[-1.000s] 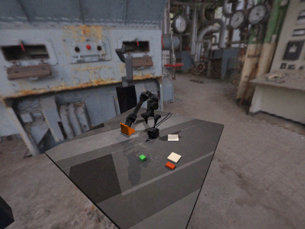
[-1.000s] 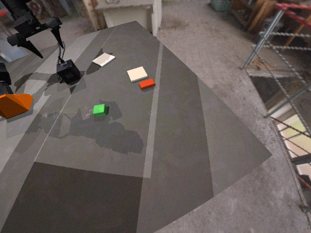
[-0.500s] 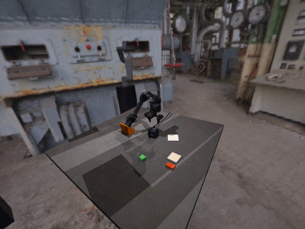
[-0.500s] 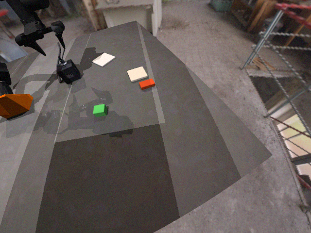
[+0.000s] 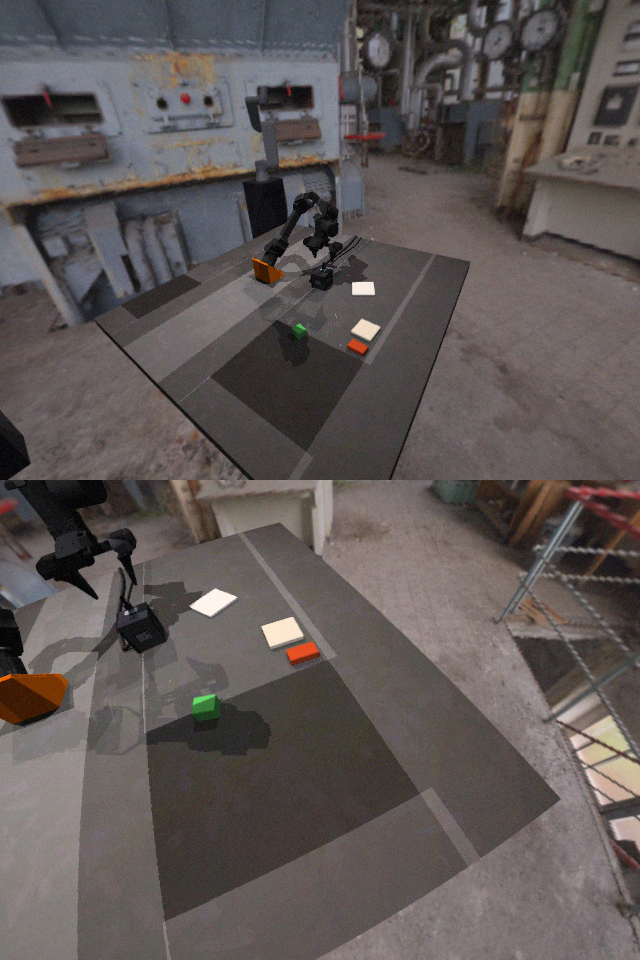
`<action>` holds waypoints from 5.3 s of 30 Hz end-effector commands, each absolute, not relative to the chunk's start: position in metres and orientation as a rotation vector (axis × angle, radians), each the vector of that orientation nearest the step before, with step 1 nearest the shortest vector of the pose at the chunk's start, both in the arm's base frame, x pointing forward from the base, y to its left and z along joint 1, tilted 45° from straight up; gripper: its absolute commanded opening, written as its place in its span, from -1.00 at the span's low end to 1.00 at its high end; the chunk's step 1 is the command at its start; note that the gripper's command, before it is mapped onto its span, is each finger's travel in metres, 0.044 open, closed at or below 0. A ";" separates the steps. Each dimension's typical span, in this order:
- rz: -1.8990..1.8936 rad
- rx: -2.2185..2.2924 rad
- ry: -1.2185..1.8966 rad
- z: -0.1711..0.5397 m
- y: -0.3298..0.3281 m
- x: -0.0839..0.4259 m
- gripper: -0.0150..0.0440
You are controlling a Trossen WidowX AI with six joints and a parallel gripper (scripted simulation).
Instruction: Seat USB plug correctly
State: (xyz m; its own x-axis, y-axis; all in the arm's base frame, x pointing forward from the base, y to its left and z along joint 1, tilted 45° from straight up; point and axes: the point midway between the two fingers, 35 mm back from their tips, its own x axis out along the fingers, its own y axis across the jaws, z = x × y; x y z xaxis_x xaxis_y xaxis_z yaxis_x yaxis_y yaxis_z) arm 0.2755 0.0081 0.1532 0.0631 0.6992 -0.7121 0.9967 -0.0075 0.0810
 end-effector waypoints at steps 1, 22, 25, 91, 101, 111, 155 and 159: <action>-0.660 1.771 1.694 0.150 0.012 0.276 1.00; -0.659 1.766 1.694 0.141 0.021 0.276 0.73; -0.659 1.766 1.694 0.141 0.021 0.276 0.47; -0.661 1.766 1.694 0.158 0.004 0.275 -0.49; -0.661 1.767 1.694 0.161 0.000 0.275 -0.49; -0.482 1.638 1.698 0.160 0.002 0.275 -0.49; 0.463 0.763 1.486 0.160 0.002 0.275 -0.49; 0.536 0.680 1.450 0.160 0.002 0.275 -0.49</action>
